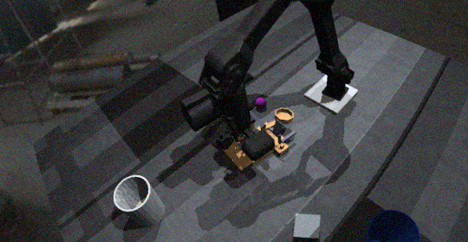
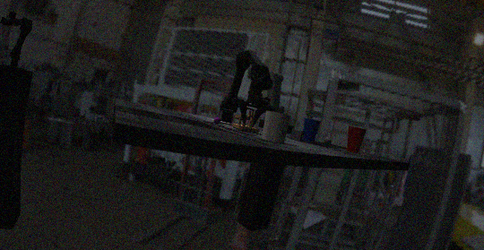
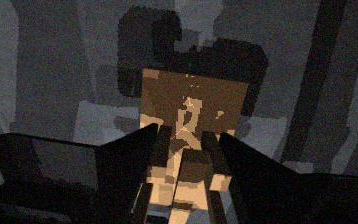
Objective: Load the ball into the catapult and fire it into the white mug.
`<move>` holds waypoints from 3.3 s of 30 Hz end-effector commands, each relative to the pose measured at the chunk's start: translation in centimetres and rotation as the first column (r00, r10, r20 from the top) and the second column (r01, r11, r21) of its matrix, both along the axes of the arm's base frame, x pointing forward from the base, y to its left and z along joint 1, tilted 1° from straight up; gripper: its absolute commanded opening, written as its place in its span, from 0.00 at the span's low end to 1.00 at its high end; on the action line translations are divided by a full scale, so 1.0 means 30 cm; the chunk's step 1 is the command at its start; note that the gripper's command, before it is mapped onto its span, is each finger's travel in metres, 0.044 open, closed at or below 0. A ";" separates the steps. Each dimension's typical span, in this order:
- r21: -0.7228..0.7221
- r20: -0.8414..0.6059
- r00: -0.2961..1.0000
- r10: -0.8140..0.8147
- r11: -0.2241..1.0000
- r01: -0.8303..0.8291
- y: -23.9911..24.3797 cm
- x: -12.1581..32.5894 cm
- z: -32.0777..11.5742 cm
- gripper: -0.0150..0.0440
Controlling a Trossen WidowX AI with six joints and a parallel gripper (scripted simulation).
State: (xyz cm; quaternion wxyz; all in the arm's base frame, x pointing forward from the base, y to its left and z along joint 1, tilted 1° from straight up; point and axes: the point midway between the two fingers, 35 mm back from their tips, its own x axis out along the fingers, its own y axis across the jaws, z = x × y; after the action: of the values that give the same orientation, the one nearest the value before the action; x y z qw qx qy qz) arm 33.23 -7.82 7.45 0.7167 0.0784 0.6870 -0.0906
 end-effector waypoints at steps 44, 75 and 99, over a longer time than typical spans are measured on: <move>-0.001 0.004 1.000 0.004 1.000 -0.004 0.005 -0.014 0.156 1.00; -0.001 0.004 1.000 0.004 1.000 -0.004 0.002 -0.008 -0.011 1.00; -0.002 0.008 1.000 0.000 1.000 0.000 0.003 -0.006 0.124 0.26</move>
State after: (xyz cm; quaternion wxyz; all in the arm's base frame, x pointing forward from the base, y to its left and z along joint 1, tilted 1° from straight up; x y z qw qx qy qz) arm 32.68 -7.69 8.09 0.7094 0.0787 0.6946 -0.0897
